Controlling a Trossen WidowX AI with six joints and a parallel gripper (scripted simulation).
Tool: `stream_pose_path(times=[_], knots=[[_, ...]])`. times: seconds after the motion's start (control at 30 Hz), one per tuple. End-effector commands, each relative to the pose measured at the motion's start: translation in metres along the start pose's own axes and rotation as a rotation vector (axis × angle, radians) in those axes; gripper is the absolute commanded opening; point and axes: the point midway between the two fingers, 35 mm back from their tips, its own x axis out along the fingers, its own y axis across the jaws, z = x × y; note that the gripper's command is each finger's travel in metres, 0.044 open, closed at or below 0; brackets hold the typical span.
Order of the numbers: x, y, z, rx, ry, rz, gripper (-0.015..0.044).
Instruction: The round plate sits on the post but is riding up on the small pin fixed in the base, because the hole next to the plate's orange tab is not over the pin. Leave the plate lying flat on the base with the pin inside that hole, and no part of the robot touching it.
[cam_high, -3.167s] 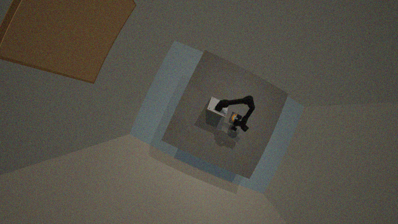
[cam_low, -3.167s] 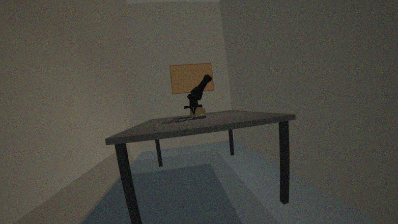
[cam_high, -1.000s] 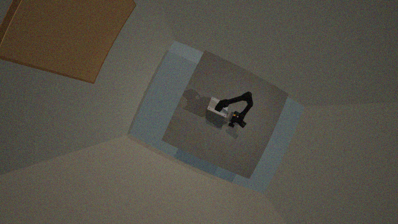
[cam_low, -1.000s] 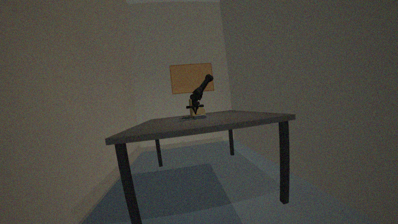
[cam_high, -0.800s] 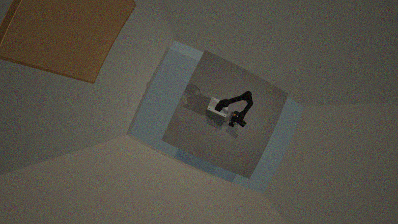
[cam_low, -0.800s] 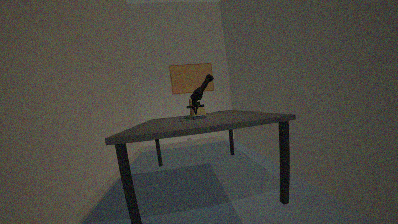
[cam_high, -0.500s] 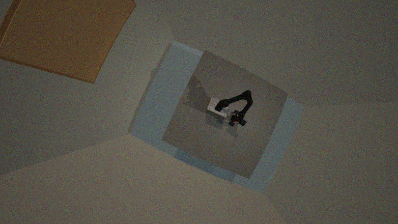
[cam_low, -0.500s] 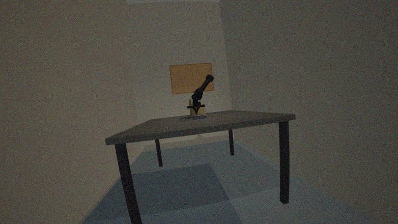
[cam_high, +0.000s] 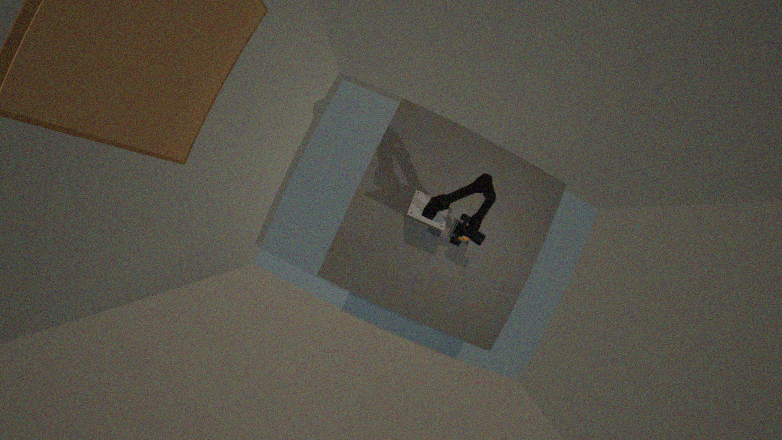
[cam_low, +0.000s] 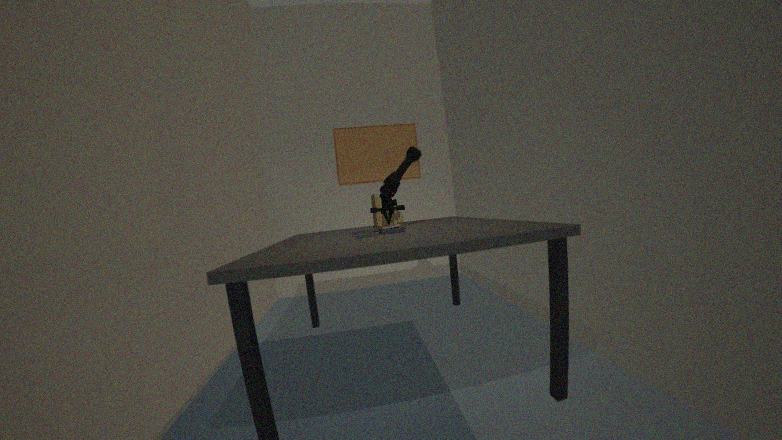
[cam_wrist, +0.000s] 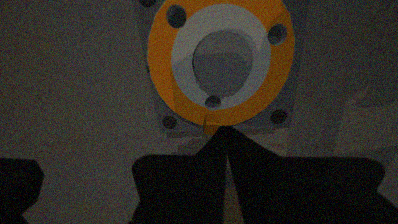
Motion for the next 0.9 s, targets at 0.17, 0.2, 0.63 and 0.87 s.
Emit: stream_pose_path(times=[0.17, 0.2, 0.63, 0.87], knots=[[-0.001, 0.013, 0.001, -0.005, -0.002, 0.008, 0.0000], [-0.001, 0.014, 0.002, -0.005, -0.002, 0.009, 0.0000], [-0.002, 0.030, 0.007, -0.005, -0.003, 0.009, 0.0000], [-0.003, 0.037, 0.012, -0.005, -0.003, 0.010, 0.0000]])
